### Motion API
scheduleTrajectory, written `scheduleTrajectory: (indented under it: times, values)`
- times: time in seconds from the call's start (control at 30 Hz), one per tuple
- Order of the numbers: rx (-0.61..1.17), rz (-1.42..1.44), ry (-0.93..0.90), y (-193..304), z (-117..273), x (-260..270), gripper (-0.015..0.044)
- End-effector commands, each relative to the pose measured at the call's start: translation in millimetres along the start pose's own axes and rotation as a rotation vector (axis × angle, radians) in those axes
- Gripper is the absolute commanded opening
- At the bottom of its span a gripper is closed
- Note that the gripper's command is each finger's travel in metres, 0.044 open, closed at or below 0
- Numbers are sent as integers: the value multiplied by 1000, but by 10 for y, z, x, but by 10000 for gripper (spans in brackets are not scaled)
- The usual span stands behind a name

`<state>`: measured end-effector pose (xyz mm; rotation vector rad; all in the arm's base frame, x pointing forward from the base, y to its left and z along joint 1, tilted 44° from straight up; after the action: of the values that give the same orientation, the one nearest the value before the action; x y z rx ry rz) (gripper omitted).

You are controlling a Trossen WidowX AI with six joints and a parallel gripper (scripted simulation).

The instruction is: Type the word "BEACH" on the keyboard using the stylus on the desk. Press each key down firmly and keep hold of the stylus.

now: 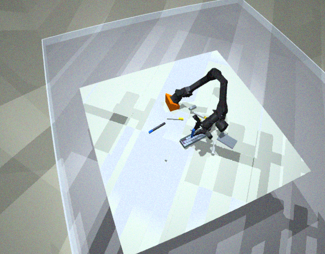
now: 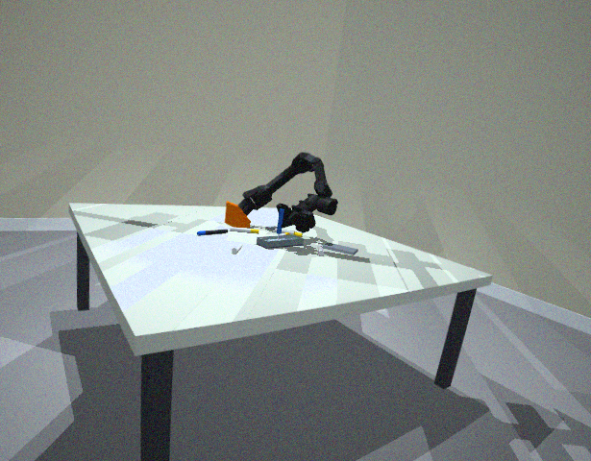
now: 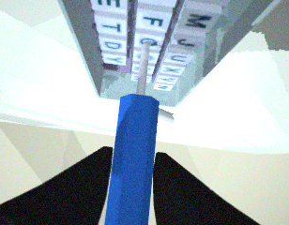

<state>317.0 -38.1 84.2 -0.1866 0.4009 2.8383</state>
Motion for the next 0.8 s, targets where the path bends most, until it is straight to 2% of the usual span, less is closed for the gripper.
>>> scheduleTrajectory:
  times: [0.0, 0.3, 0.4, 0.43, 0.5, 0.77]
  values:
    - [2, -1, 7, 141, 90, -44, 81]
    - [4, -8, 6, 256, 149, -60, 84]
    - [4, -8, 6, 256, 149, -60, 64]
    - [4, -8, 6, 262, 140, -62, 38]
    - [4, -7, 6, 290, 98, -73, 0]
    - [6, -1, 7, 550, -259, -130, 0]
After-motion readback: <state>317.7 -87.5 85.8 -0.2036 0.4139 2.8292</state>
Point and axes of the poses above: the point midway between the two fingers, 35 mm back from their tips, its own z axis back along the fingers, its own x axis across the jaws, y = z × x, the point moved 4 cm from there along z, back along the fingers, and after that the axes turned 12 degrees about -z, right-handed, at the moved point
